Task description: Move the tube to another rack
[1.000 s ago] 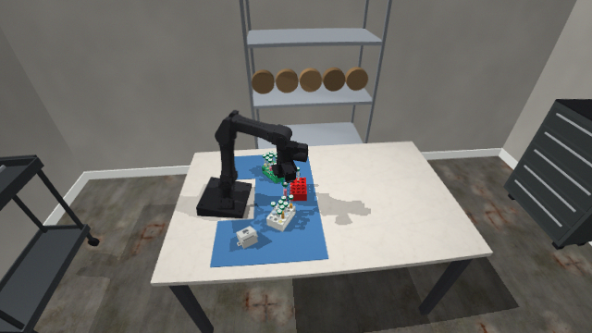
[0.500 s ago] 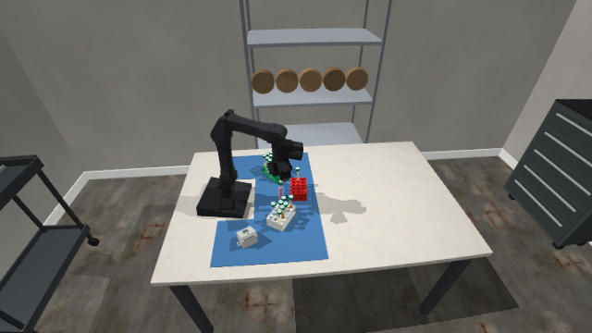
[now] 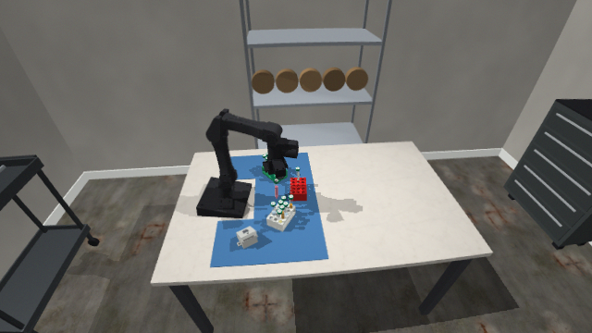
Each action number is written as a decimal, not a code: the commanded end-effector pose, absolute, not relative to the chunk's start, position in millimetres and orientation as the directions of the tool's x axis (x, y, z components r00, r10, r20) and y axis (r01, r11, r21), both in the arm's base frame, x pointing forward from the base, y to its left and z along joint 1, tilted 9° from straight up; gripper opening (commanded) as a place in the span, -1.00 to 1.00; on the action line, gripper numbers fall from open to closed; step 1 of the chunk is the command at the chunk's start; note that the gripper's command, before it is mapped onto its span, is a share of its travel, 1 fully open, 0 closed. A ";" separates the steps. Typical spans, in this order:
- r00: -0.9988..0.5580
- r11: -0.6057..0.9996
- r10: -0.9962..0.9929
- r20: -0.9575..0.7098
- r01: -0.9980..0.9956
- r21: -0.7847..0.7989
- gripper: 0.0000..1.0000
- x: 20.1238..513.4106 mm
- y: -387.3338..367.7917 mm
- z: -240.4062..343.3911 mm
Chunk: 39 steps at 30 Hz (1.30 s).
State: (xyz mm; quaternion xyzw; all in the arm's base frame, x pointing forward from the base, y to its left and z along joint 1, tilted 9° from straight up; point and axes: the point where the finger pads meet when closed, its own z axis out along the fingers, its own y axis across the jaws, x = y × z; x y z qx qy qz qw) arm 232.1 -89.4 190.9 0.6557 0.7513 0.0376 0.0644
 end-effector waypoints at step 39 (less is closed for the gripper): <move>-0.127 0.136 0.990 -0.061 0.978 0.160 -1.00 264.0 -3.3 199.8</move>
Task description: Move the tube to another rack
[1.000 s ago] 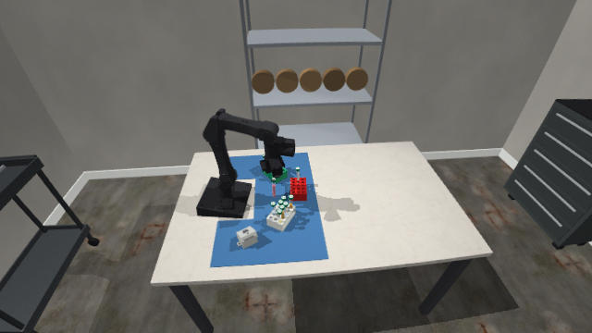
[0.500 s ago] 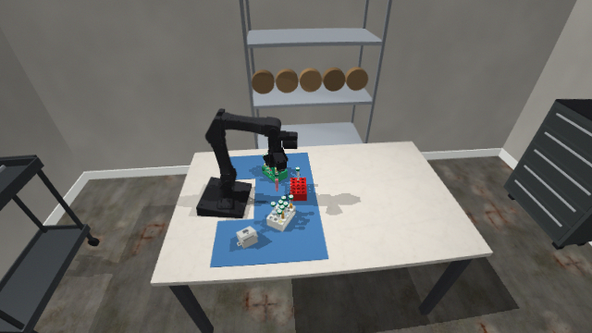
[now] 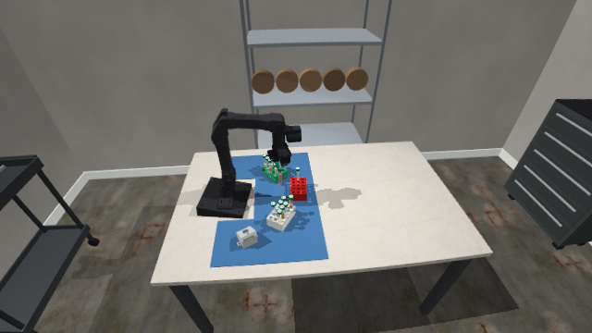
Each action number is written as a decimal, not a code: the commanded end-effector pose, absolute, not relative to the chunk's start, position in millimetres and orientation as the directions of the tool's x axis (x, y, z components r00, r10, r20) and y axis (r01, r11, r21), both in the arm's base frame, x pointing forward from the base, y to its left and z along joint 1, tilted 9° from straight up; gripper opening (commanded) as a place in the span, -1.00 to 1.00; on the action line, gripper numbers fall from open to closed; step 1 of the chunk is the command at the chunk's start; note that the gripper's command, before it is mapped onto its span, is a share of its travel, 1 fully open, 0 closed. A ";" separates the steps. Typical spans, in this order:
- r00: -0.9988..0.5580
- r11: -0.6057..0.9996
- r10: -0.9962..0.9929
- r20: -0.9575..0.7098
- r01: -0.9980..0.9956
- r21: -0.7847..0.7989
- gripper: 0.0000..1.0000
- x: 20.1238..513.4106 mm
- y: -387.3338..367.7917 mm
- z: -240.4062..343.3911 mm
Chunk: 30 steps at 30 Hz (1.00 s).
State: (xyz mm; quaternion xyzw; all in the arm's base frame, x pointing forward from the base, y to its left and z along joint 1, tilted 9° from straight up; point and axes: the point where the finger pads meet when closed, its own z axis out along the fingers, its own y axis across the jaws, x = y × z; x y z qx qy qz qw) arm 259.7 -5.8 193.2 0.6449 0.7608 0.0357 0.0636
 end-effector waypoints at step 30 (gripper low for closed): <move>-0.579 0.592 0.805 -0.129 0.798 0.113 -1.00 275.0 29.1 200.7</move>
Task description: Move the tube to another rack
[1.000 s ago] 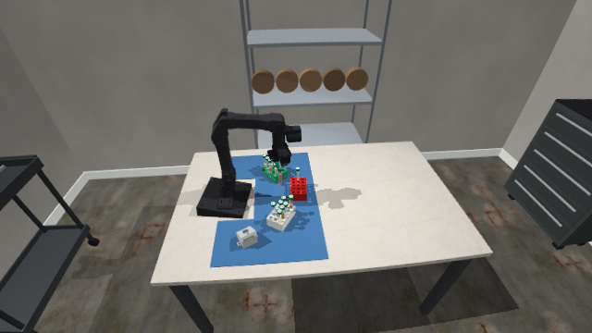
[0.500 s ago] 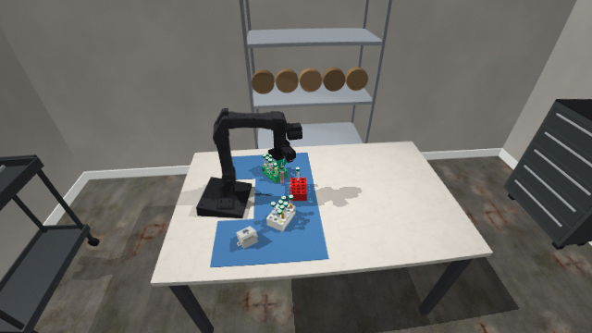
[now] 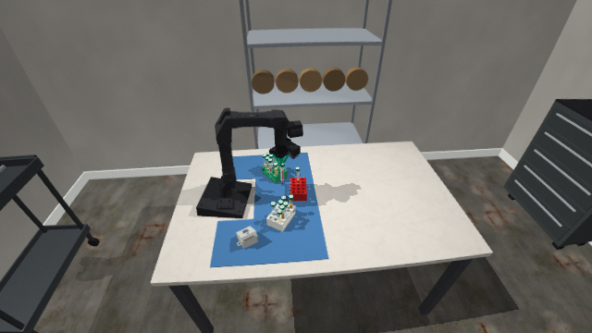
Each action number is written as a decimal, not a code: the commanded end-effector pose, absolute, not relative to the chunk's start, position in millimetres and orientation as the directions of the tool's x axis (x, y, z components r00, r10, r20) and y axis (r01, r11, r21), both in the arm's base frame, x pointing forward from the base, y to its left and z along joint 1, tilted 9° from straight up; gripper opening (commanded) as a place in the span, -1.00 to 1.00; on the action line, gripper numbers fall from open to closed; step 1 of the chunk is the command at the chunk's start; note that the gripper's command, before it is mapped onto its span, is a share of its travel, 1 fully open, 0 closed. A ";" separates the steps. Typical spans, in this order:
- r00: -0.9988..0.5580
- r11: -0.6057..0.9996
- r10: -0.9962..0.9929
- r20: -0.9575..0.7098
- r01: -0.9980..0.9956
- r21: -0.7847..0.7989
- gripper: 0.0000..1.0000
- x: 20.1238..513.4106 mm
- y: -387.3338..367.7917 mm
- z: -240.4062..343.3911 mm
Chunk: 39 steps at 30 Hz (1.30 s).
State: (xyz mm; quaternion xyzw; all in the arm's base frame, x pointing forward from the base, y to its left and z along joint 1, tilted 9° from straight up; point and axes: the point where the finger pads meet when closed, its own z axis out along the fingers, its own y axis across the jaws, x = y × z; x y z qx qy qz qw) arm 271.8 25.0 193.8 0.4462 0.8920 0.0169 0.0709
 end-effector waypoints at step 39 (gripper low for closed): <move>-0.579 0.592 0.805 -0.129 0.798 0.115 -1.00 323.2 62.1 207.8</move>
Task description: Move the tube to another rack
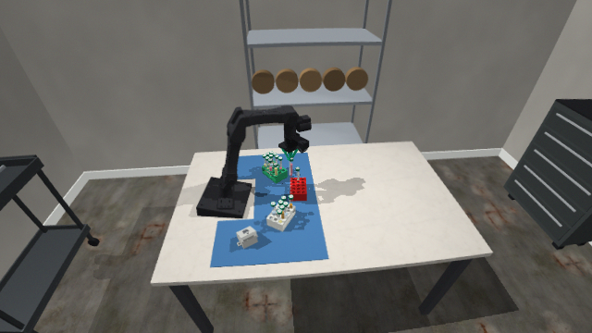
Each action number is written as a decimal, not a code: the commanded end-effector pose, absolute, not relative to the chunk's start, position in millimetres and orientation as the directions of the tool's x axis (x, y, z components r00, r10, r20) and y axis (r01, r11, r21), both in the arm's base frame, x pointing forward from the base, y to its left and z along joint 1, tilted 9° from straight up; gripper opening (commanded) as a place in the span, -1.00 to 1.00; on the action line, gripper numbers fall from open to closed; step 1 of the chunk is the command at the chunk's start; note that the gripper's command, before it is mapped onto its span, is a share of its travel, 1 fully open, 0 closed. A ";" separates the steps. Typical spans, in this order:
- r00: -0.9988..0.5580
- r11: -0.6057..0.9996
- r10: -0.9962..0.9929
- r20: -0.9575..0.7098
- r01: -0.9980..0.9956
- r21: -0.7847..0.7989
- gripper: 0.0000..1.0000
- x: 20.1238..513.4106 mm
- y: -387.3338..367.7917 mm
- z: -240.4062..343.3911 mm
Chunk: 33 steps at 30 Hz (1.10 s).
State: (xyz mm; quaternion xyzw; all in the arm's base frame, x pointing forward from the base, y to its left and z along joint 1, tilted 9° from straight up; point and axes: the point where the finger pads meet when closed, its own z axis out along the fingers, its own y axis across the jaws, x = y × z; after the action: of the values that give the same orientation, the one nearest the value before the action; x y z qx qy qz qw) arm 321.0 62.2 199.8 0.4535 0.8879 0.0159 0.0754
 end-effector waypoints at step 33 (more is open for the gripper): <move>-0.579 0.592 0.805 -0.129 0.798 0.115 -1.00 330.4 62.3 209.1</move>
State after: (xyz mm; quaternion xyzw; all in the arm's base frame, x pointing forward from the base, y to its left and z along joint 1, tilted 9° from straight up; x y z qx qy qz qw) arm 330.0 61.4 204.5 0.4521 0.8884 0.0181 0.0780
